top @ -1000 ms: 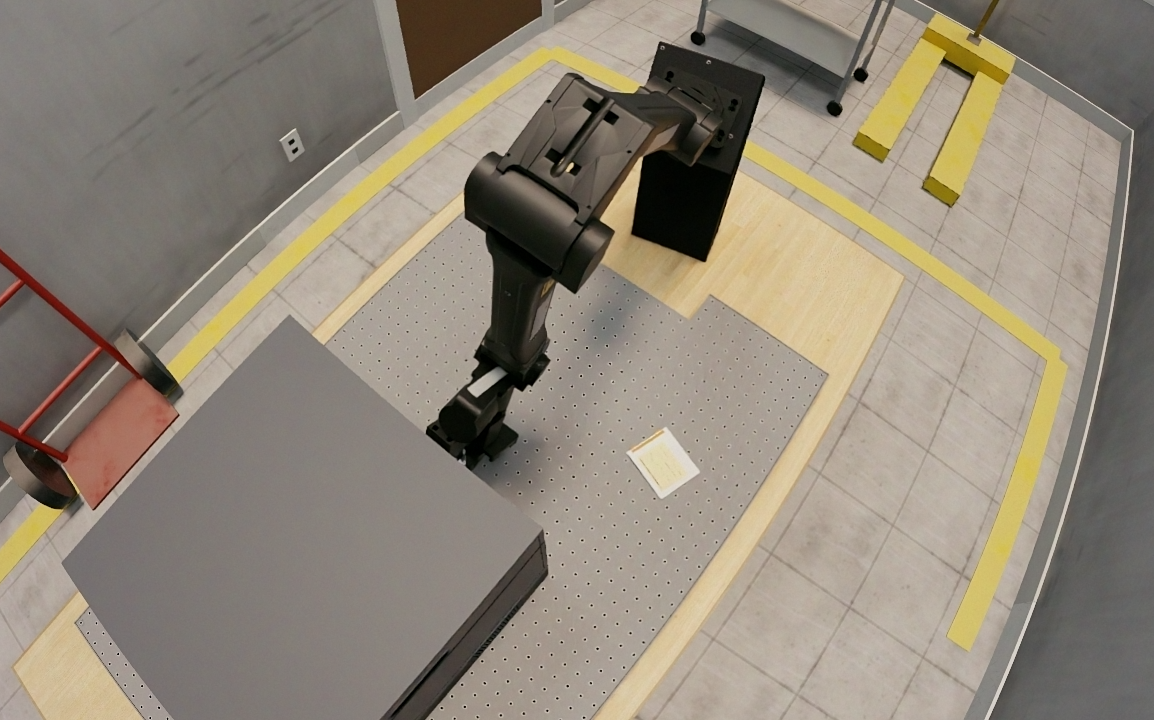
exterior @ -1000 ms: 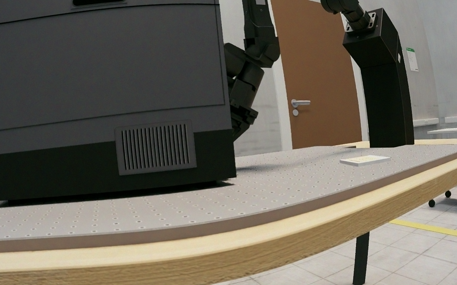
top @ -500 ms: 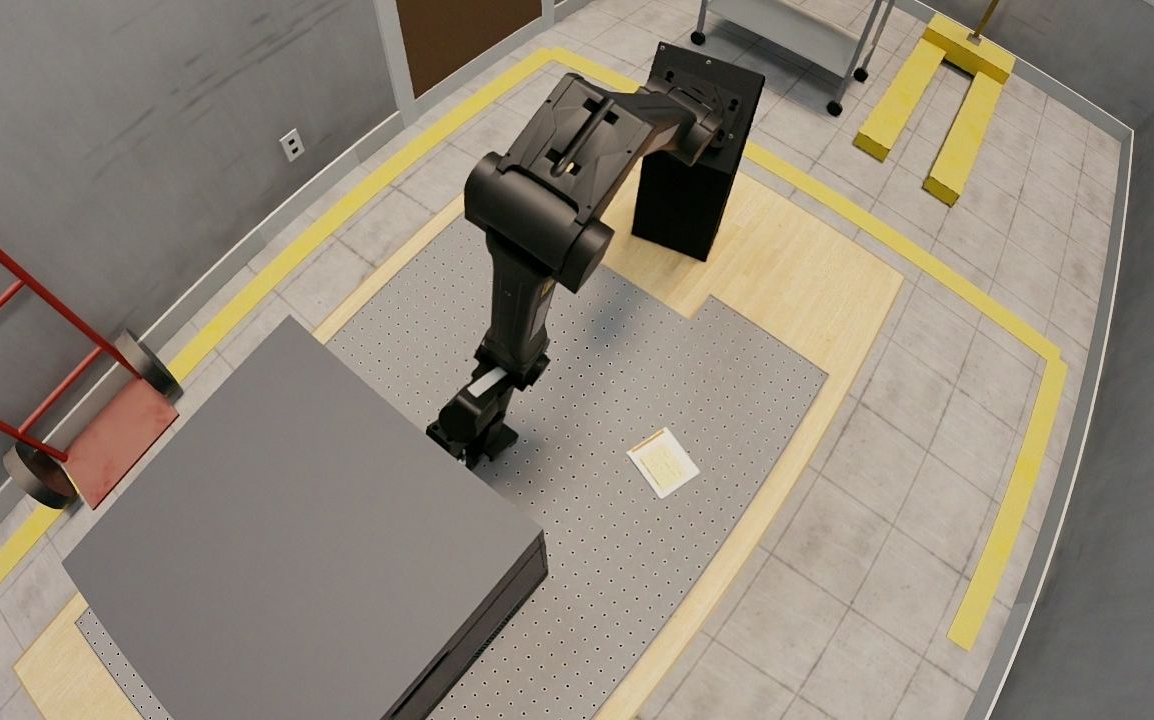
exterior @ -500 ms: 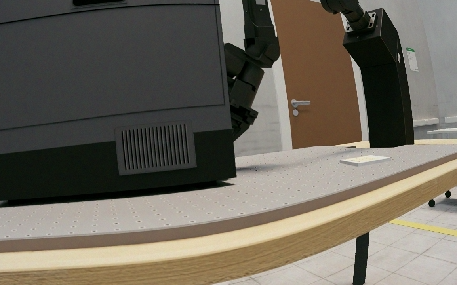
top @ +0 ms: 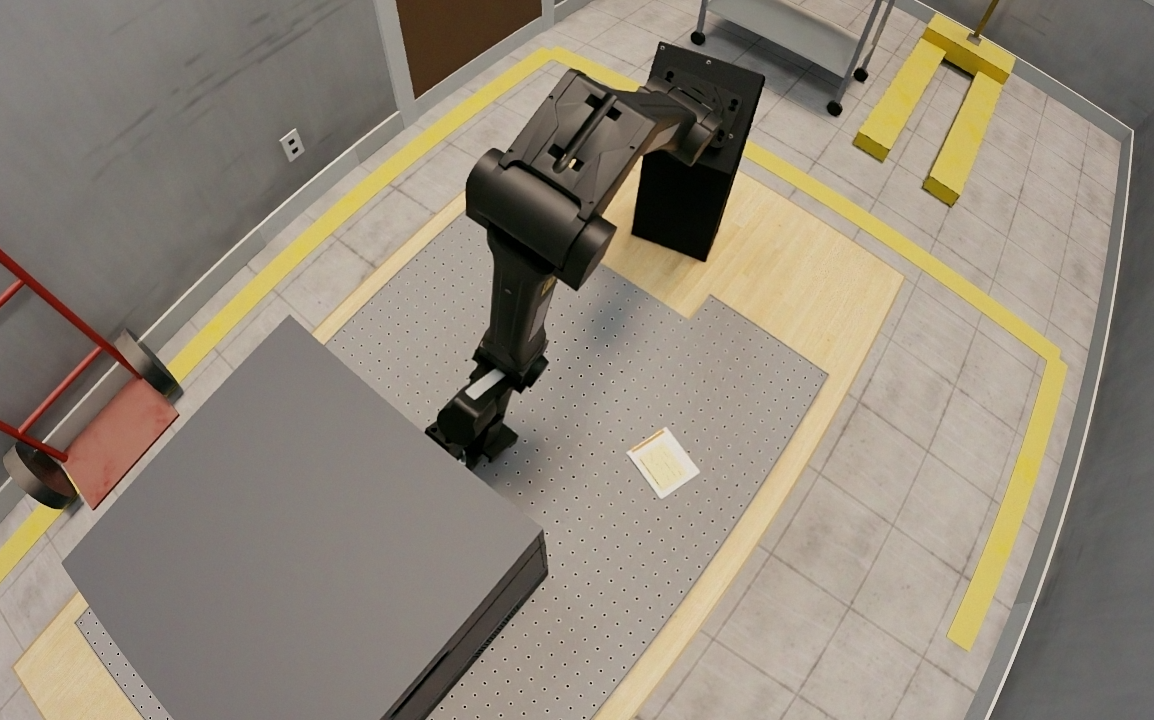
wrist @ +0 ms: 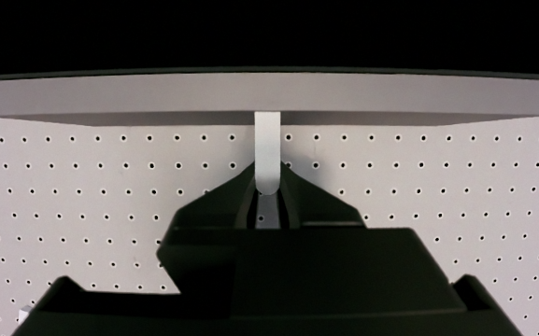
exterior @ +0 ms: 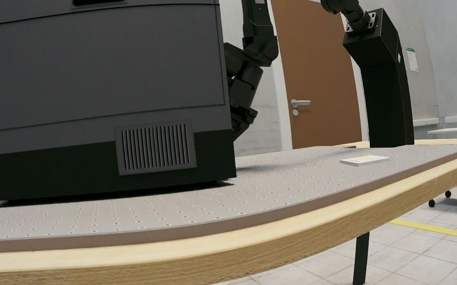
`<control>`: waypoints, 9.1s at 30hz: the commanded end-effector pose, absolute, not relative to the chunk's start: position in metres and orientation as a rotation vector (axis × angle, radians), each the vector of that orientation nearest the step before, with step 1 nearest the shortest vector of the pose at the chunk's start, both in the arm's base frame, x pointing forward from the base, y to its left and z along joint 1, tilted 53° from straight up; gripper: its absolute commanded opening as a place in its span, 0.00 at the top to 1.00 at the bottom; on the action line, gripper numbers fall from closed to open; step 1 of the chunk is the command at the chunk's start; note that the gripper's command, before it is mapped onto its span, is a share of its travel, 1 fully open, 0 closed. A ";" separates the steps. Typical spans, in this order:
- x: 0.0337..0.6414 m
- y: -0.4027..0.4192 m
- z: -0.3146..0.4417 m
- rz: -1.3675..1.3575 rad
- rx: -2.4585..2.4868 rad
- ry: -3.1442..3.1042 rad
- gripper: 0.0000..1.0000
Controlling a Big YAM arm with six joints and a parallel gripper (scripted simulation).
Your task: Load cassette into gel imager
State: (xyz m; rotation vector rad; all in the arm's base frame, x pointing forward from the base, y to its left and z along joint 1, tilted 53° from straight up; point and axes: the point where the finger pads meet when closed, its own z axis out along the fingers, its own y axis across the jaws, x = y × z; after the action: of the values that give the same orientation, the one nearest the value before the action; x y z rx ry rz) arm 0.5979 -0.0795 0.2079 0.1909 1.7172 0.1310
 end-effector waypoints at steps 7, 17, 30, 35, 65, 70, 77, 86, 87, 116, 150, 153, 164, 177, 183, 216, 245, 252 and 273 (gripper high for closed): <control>0.590 -0.074 0.173 0.147 0.198 1.799 0.92; 0.590 -0.072 0.170 0.148 0.197 1.799 0.92; 0.589 -0.070 0.166 0.150 0.195 1.800 0.92; 0.588 -0.069 0.165 0.151 0.194 1.799 0.92; 0.587 -0.068 0.162 0.152 0.193 1.800 0.92; 0.587 -0.068 0.162 0.152 0.193 1.800 0.92; 0.587 -0.068 0.162 0.152 0.193 1.800 0.92; 0.587 -0.070 0.162 0.154 0.202 1.844 0.92; 0.587 -0.070 0.161 0.155 0.202 1.844 0.92; 0.584 -0.066 0.153 0.159 0.199 1.846 0.92; 0.581 -0.065 0.146 0.160 0.201 1.847 0.92; 0.581 -0.065 0.146 0.160 0.201 1.847 0.92; 0.581 -0.065 0.146 0.160 0.201 1.847 0.92; 0.581 -0.065 0.146 0.160 0.201 1.847 0.92; 0.581 -0.065 0.145 0.164 0.206 1.894 0.92; 0.577 -0.064 0.136 0.165 0.208 1.895 0.92; 0.574 -0.063 0.130 0.166 0.209 1.896 0.92; 0.574 -0.063 0.130 0.166 0.209 1.896 0.92; 0.574 -0.063 0.130 0.166 0.209 1.896 0.92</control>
State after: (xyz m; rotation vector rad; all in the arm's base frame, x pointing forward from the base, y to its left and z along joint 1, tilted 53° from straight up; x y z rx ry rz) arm 0.5978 -0.0795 0.2078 0.1938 1.7339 0.1320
